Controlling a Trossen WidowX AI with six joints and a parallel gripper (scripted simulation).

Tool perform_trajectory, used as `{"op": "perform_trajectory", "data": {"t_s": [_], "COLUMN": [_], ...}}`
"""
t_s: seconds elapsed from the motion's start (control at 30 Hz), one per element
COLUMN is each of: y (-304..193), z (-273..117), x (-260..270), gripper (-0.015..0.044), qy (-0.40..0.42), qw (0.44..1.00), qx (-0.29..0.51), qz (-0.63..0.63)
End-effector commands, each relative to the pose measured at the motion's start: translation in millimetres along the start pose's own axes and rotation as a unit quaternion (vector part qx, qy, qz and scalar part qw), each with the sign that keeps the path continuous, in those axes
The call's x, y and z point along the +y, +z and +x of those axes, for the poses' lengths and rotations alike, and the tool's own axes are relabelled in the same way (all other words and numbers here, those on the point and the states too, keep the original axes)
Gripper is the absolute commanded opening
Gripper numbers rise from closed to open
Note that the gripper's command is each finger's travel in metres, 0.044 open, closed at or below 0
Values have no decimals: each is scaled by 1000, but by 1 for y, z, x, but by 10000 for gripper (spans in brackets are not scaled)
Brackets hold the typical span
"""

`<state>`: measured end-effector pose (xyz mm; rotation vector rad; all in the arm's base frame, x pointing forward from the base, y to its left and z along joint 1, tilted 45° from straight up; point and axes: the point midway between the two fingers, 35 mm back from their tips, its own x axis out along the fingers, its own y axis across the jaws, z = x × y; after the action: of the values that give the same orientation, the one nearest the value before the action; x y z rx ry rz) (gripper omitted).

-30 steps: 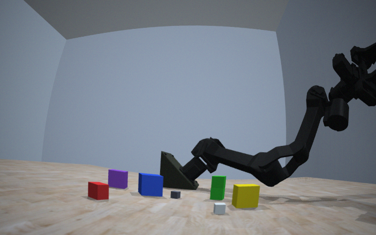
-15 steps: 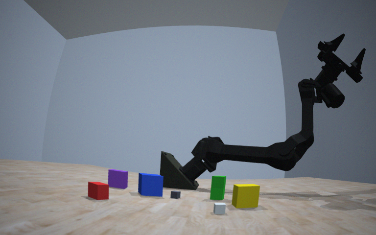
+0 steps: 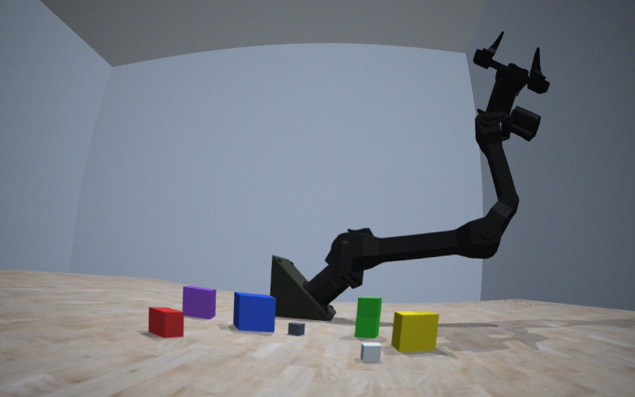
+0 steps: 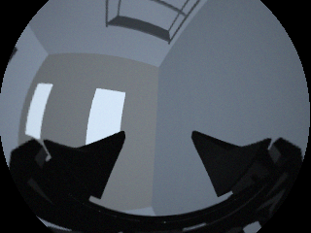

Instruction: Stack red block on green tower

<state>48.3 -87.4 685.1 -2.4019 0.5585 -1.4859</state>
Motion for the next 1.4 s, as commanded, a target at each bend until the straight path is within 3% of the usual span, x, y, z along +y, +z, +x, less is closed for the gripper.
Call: {"op": "perform_trajectory", "data": {"t_s": [0.0, 0.23, 0.57, 0.97, 1.37], "y": [-14, -18, 37, 186, 354], "z": [7, 19, 27, -4, -90], "x": [50, 138, 260, 392, 443], "gripper": [440, 440, 440, 440, 440], "qy": [40, 123, 250, 460, 657], "qw": [993, 956, 859, 630, 362], "qx": [7, 15, -3, -22, -23], "qz": [115, 266, 447, 625, 661]}}
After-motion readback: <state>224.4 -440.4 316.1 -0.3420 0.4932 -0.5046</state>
